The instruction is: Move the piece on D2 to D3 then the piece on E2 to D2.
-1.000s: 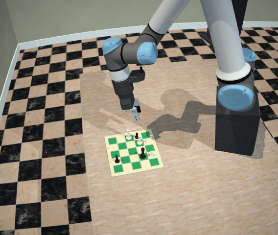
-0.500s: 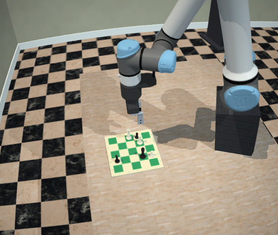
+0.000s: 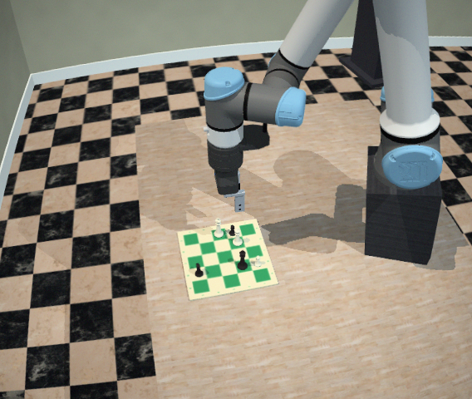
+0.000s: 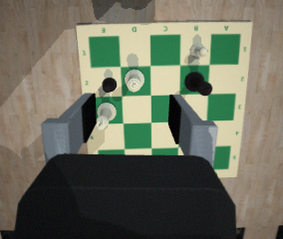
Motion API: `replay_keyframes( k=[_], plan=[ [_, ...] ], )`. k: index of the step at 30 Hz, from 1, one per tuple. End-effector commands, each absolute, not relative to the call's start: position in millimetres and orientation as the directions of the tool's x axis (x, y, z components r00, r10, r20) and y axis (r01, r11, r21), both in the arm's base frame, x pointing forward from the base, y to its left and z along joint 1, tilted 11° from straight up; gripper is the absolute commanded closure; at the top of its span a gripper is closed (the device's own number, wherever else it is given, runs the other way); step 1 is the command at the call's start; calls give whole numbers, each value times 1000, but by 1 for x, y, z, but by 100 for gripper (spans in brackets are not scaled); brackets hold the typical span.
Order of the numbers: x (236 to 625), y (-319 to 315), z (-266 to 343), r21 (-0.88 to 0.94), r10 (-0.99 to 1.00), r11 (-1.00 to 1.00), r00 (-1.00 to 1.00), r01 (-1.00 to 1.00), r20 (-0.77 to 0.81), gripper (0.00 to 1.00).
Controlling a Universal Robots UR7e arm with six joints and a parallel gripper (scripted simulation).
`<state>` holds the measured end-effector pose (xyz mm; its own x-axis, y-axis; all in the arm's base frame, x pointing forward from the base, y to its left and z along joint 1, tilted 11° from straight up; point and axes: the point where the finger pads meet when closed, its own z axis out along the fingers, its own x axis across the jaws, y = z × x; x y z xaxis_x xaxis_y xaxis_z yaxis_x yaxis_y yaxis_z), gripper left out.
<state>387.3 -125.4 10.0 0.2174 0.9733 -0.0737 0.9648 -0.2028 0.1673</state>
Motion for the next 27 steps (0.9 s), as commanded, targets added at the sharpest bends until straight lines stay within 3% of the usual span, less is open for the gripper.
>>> replay_keyframes(
  k=[1,14,27],
  plan=[
    [388,-126,10,169,973,-202,217,965,-75,0],
    [387,-126,9,165,982,-156,172,974,-83,0],
    [385,-128,2,137,988,112,-95,984,-124,0]
  ],
)
